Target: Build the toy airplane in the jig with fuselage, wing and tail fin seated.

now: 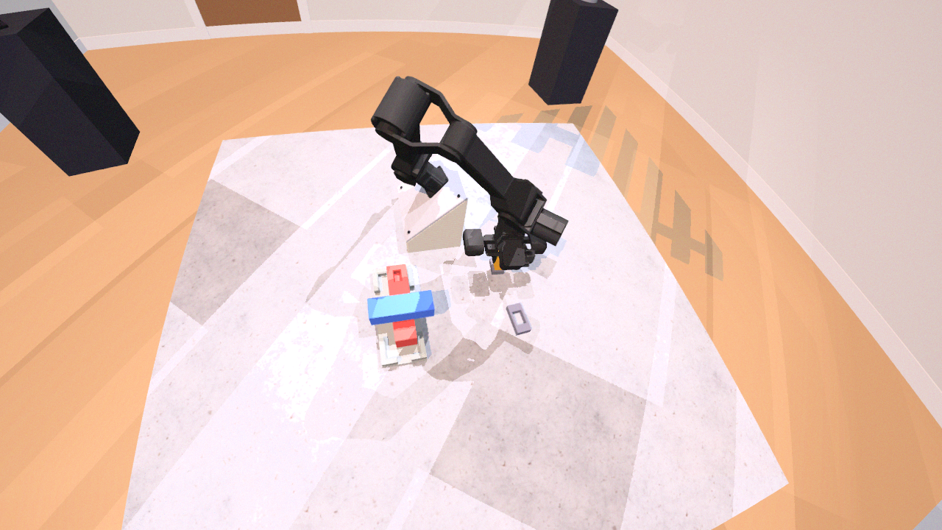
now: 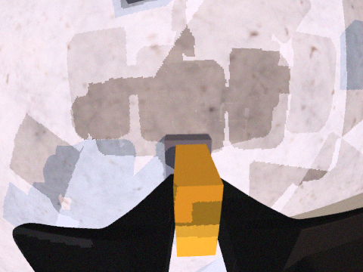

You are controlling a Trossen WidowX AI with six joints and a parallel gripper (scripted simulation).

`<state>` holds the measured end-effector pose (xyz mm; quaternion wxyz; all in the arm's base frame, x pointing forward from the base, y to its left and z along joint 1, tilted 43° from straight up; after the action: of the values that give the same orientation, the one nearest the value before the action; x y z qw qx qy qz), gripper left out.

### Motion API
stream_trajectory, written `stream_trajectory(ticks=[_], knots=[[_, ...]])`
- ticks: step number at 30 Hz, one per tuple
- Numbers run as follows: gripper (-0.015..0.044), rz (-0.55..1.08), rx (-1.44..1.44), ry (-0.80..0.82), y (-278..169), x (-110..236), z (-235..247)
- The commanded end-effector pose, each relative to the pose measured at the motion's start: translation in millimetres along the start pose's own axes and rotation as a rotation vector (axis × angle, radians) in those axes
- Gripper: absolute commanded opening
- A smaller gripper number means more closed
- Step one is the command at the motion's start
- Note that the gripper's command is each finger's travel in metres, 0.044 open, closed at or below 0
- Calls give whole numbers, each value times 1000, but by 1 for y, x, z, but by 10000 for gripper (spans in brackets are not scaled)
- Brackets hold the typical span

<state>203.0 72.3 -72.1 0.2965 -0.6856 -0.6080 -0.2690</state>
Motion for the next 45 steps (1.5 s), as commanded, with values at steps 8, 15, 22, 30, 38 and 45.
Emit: stream_trajectory(ticks=[8, 15, 22, 30, 38, 45], knots=[[0, 1, -5, 7, 6, 29, 2], [0, -2, -6, 10, 7, 50, 4], [0, -3, -8, 13, 7, 71, 4], [0, -5, -10, 14, 5, 97, 3], [0, -6, -12, 14, 1, 122, 0], [0, -6, -9, 19, 2, 127, -5]])
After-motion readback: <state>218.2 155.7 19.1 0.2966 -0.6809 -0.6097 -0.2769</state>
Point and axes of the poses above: the point midway between the two fingers, 35 mm back from their tips, its own x axis back along the fingers, its own z axis across the jaws, y = z × x, the point moved 9 cm from there along x, back along the fingers, and after that the axes turned 14 degrees about x, right-handed, at the moved point
